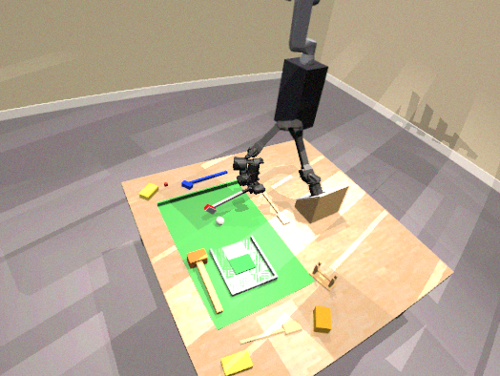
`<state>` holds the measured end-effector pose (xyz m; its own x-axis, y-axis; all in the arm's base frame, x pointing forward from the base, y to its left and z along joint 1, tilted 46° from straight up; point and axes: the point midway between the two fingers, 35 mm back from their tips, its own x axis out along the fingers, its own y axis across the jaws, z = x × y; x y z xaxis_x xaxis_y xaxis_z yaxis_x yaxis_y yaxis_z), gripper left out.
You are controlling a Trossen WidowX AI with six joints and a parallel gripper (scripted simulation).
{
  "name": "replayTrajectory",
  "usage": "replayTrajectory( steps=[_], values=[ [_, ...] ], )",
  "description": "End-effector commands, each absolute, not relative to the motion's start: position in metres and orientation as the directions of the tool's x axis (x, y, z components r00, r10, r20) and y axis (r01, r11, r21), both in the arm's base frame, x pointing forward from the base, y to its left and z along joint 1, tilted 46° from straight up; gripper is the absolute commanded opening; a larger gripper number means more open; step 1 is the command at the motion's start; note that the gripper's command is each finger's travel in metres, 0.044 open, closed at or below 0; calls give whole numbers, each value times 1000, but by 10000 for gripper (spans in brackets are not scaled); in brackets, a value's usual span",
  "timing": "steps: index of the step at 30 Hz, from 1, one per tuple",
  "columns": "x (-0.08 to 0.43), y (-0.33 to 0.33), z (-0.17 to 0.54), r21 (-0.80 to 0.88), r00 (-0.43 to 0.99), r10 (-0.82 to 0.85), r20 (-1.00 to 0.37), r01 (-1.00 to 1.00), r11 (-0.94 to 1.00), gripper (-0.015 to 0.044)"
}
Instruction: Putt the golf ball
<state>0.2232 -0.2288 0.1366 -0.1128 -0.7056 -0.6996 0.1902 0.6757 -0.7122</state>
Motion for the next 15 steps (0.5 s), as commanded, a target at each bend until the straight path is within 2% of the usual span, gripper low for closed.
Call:
replayTrajectory(
  steps=[1,8,15],
  values=[
    [223,-231,141,-717,-108,-712,-693,203,667,0],
    [227,-224,131,-710,-112,-704,-701,194,677,0],
    [250,-161,62,-705,-111,-699,-706,202,680,0]
  ],
)
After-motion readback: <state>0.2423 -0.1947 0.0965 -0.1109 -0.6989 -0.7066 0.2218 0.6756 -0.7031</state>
